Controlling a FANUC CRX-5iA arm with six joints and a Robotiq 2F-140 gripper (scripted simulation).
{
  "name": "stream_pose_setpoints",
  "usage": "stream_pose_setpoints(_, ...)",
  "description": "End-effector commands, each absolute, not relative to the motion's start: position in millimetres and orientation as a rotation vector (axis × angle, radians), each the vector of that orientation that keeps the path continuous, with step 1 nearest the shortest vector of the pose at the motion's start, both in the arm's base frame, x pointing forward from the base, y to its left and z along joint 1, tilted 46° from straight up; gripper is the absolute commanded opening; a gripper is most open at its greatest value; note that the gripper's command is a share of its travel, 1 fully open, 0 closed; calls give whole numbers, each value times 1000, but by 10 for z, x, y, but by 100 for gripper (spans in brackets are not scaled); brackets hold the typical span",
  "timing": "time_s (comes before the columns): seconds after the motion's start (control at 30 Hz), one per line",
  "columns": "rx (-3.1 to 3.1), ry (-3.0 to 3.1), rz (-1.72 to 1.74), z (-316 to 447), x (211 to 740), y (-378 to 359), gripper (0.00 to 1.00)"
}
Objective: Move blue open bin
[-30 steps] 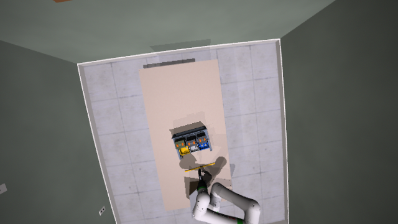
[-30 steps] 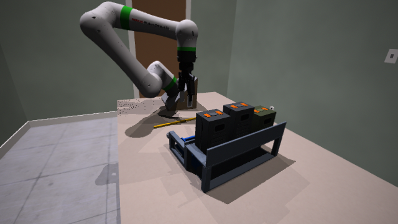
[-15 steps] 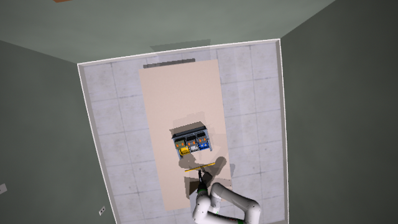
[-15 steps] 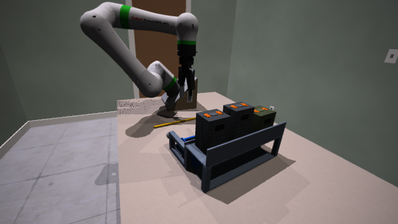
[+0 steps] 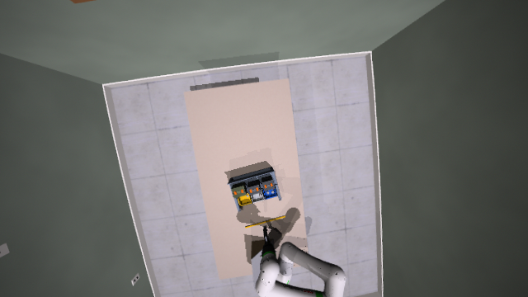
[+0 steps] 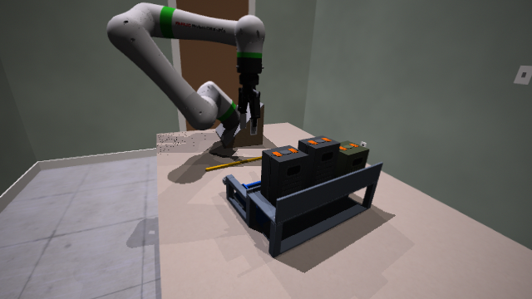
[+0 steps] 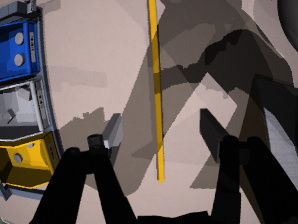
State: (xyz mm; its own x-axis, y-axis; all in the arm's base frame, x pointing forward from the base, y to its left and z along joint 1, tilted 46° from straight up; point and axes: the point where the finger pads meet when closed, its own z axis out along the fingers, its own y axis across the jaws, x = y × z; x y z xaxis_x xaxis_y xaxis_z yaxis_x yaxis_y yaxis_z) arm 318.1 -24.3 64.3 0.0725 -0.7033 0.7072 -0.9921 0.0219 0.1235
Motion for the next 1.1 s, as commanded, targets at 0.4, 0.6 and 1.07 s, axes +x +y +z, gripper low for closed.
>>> stream_pose_setpoints(0.4, 1741, -1690, 603, 600, 3177, -285, 57)
stream_pose_setpoints(0.6, 1741, -1690, 603, 565, 3172, -320, 57)
stream_pose_setpoints(1.07, 1741, -1690, 603, 555, 3170, -331, 57)
